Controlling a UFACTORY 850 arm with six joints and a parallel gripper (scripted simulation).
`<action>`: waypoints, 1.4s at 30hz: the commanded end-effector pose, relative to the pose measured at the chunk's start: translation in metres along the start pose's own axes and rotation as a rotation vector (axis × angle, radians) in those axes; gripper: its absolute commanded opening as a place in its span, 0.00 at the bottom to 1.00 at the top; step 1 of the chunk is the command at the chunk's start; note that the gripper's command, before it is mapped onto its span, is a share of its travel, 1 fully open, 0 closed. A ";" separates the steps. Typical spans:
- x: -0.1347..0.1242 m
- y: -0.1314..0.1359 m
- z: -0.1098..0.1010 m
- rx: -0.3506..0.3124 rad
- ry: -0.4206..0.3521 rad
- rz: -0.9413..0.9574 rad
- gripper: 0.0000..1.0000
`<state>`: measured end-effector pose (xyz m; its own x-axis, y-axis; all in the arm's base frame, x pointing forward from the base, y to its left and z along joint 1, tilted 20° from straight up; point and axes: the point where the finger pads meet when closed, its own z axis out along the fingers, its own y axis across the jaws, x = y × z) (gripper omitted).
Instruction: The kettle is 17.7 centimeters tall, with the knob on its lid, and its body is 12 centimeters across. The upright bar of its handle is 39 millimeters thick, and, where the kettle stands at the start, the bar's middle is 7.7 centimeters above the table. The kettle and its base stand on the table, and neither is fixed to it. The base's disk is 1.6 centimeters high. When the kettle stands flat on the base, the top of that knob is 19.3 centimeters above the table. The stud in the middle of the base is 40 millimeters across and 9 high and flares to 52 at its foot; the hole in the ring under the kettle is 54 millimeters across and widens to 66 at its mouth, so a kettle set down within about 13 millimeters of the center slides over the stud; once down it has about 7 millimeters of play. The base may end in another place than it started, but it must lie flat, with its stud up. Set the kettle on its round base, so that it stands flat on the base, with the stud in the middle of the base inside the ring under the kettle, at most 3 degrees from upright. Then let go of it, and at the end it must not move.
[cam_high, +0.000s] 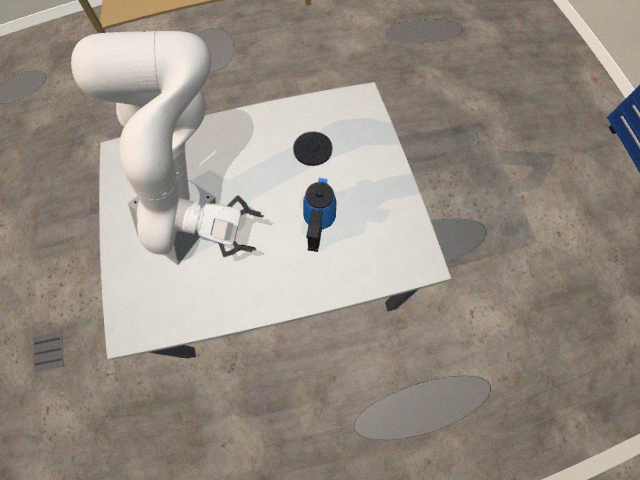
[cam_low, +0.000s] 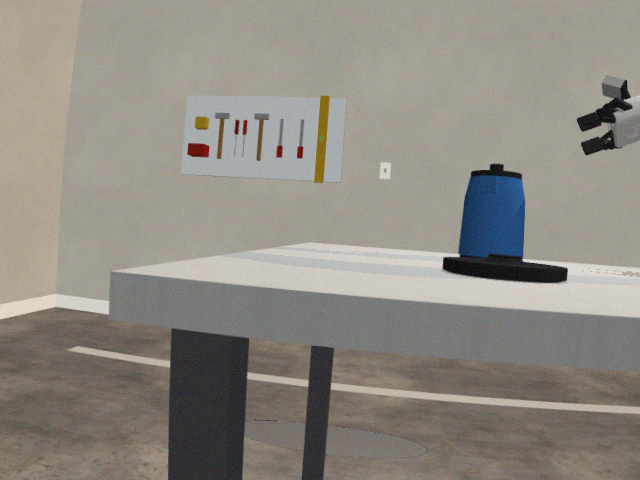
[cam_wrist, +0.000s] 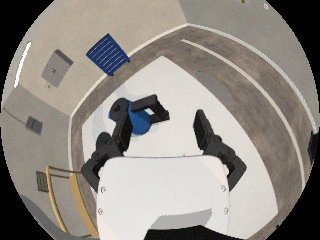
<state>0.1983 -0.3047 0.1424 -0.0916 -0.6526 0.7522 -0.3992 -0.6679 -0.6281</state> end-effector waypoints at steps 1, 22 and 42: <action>0.000 0.000 0.000 0.000 0.001 -0.001 1.00; 0.000 0.000 0.000 0.000 0.001 -0.001 0.81; 0.000 -0.004 0.001 0.012 -0.008 0.015 0.81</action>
<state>0.1997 -0.3034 0.1436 -0.0906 -0.6605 0.7453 -0.3923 -0.6643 -0.6363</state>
